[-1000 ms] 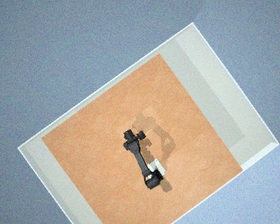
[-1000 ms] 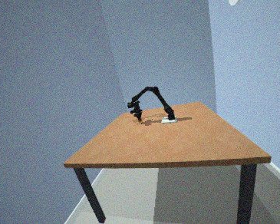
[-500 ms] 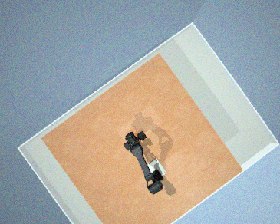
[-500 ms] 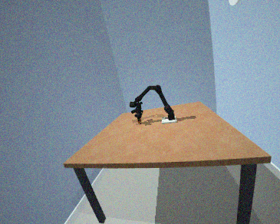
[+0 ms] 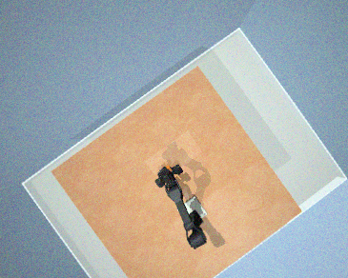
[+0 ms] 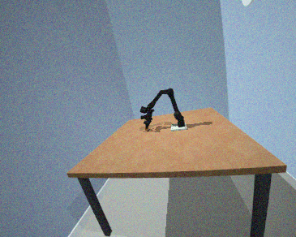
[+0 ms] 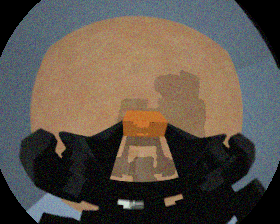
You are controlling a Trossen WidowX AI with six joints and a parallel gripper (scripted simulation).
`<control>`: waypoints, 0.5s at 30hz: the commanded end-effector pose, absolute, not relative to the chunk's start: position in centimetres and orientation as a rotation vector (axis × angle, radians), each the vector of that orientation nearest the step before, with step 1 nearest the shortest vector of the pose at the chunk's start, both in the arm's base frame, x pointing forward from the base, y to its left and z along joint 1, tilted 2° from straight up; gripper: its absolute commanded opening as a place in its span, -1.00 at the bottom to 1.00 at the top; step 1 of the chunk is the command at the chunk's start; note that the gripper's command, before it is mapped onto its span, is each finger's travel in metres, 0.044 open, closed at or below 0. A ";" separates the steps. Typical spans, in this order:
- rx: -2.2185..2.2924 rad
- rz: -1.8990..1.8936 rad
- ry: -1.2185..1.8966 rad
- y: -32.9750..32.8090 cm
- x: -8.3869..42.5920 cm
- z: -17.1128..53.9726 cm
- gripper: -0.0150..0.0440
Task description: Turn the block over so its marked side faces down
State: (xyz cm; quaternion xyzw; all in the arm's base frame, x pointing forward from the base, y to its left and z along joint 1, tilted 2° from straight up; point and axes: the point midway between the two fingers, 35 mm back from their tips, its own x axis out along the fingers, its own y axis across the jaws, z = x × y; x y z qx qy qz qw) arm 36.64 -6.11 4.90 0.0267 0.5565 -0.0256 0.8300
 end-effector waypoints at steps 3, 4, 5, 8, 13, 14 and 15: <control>0.051 -0.056 1.075 -6.1 36.5 5.5 -0.49; 0.050 -0.056 1.060 -6.1 36.4 5.5 -0.49; 0.049 -0.056 1.045 -6.1 36.4 5.5 -0.49; 0.046 -0.057 1.001 -6.0 36.2 5.5 -0.49; 0.045 -0.057 0.980 -6.0 36.0 5.5 -0.49; 0.045 -0.057 0.980 -6.0 36.0 5.5 -0.49; 0.045 -0.057 0.980 -6.0 36.0 5.5 -0.49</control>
